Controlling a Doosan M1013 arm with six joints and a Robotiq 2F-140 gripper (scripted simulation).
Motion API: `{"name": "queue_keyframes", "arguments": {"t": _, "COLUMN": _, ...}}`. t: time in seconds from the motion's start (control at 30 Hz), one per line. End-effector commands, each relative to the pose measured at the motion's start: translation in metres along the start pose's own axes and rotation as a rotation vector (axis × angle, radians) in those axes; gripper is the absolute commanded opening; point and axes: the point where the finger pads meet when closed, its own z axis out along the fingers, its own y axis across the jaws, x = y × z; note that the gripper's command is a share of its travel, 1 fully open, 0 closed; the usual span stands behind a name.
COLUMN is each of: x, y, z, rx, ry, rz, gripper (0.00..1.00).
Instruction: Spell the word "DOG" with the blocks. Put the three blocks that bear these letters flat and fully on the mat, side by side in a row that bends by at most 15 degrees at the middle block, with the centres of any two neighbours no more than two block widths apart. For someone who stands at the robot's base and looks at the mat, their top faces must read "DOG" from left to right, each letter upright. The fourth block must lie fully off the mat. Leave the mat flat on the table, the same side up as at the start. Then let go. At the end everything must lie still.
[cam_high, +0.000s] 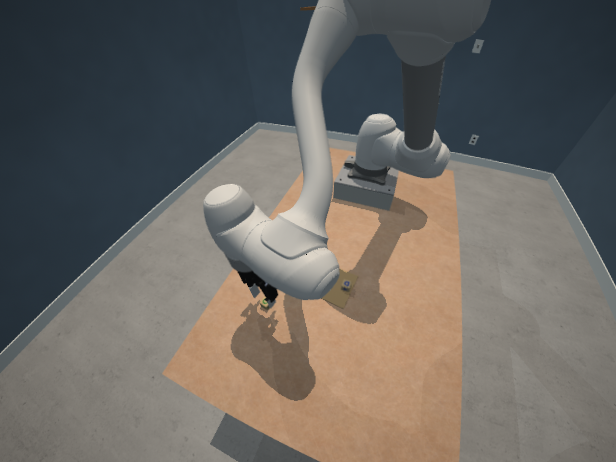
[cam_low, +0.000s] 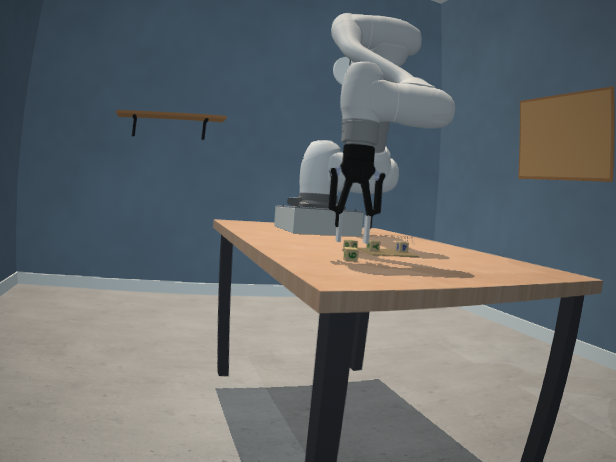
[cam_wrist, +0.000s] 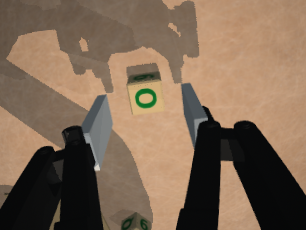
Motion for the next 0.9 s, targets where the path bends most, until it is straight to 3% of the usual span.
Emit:
{"name": "queue_keyframes", "arguments": {"t": 0.0, "x": 0.0000, "y": 0.0000, "z": 0.0014, "rx": 0.000, "ry": 0.000, "rz": 0.000, "gripper": 0.40}}
{"name": "queue_keyframes", "arguments": {"t": 0.87, "x": 0.0000, "y": 0.0000, "z": 0.0090, "rx": 0.000, "ry": 0.000, "rz": 0.000, "gripper": 0.40}}
